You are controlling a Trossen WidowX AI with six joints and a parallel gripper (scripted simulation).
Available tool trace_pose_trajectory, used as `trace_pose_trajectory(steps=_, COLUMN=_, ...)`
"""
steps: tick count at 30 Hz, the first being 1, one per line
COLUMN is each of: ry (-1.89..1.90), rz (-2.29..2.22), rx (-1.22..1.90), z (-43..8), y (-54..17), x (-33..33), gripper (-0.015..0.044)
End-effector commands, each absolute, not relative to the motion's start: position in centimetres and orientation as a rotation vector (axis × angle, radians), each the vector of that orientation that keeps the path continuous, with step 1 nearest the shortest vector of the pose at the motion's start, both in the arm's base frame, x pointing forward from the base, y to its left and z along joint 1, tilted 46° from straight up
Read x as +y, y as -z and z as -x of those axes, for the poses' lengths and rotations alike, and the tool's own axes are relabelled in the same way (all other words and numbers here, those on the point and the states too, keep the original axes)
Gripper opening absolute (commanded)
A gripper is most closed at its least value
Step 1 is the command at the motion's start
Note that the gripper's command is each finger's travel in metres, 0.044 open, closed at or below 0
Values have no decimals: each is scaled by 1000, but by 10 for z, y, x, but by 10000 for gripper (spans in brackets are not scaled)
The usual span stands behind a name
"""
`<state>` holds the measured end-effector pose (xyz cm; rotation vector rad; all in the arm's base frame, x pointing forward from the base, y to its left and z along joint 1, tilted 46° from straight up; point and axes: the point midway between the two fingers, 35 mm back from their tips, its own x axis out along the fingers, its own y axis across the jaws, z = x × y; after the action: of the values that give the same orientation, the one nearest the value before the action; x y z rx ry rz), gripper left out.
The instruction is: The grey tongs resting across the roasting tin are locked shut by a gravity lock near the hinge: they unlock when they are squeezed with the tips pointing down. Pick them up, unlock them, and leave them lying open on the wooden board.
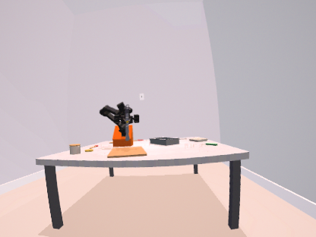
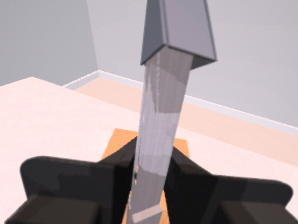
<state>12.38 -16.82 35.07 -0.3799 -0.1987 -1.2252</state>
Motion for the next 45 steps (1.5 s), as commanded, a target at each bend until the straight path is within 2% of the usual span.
trace_pose_trajectory(steps=1, ry=1208, rz=356, rx=-167, z=-129, y=-358, x=-172, gripper=-150)
trace_pose_trajectory(steps=23, ry=1171, rz=193, rx=102, z=-151, y=-364, x=-195, gripper=-150)
trace_pose_trajectory(steps=45, ry=1186, rz=-27, rx=370, z=-151, y=-358, x=-208, gripper=-150)
